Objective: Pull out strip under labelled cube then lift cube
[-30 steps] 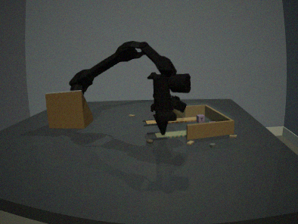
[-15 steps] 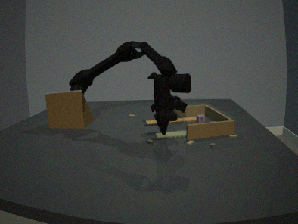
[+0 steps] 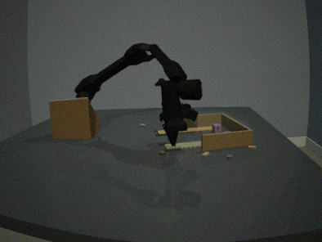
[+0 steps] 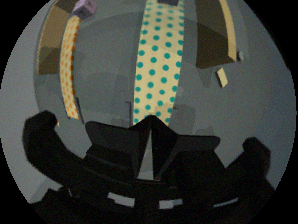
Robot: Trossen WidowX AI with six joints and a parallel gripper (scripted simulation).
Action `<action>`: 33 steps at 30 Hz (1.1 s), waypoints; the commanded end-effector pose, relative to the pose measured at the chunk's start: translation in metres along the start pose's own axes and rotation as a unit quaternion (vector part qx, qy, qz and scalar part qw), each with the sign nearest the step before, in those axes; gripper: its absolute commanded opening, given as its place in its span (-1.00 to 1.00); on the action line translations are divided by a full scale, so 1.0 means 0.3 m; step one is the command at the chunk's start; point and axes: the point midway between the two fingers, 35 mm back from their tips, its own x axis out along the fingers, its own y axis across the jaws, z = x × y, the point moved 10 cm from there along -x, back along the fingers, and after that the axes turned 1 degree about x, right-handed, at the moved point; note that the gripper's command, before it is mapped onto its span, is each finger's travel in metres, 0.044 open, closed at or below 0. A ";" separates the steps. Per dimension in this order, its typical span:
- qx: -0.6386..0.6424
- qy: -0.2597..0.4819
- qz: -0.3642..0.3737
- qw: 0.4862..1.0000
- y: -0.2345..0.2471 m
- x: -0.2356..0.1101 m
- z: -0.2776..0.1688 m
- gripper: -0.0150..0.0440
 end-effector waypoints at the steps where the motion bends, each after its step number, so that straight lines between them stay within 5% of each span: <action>1: 0.001 0.010 0.001 1.000 0.000 0.019 -0.036 -0.49; 33: 0.002 0.011 0.001 1.000 -0.004 0.021 -0.196 -0.49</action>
